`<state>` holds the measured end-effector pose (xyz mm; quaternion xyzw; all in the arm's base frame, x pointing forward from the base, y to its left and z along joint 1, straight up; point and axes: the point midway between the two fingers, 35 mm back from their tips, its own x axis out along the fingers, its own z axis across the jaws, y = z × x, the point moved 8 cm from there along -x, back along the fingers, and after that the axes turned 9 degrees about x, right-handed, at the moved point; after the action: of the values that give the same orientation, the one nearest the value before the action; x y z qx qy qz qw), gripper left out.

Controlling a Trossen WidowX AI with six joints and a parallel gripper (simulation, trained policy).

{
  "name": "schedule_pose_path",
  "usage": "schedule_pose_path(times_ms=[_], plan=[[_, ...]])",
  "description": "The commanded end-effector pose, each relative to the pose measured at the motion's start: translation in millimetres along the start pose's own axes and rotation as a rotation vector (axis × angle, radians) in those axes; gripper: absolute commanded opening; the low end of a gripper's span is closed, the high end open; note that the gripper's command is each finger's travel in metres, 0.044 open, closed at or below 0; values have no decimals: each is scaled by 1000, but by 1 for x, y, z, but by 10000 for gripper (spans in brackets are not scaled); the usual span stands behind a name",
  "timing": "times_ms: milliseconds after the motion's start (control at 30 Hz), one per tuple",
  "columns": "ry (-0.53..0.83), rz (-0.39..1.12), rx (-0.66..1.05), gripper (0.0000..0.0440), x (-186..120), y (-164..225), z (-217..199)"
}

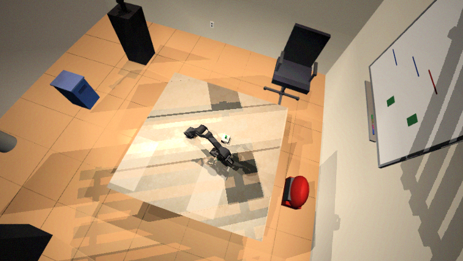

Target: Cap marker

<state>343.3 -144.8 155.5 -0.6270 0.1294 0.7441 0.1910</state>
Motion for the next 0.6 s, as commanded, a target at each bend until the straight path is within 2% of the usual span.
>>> schedule_pose_path(times_ms=[0, 133, 333, 567], plan=[[-19, 15, -26, 255, 12, -1, 0], [-21, 30, -56, 227, 18, -2, 1], [8, 51, -91, 75, 10, -5, 4], [82, 78, -150, 86, -14, -15, 5]])
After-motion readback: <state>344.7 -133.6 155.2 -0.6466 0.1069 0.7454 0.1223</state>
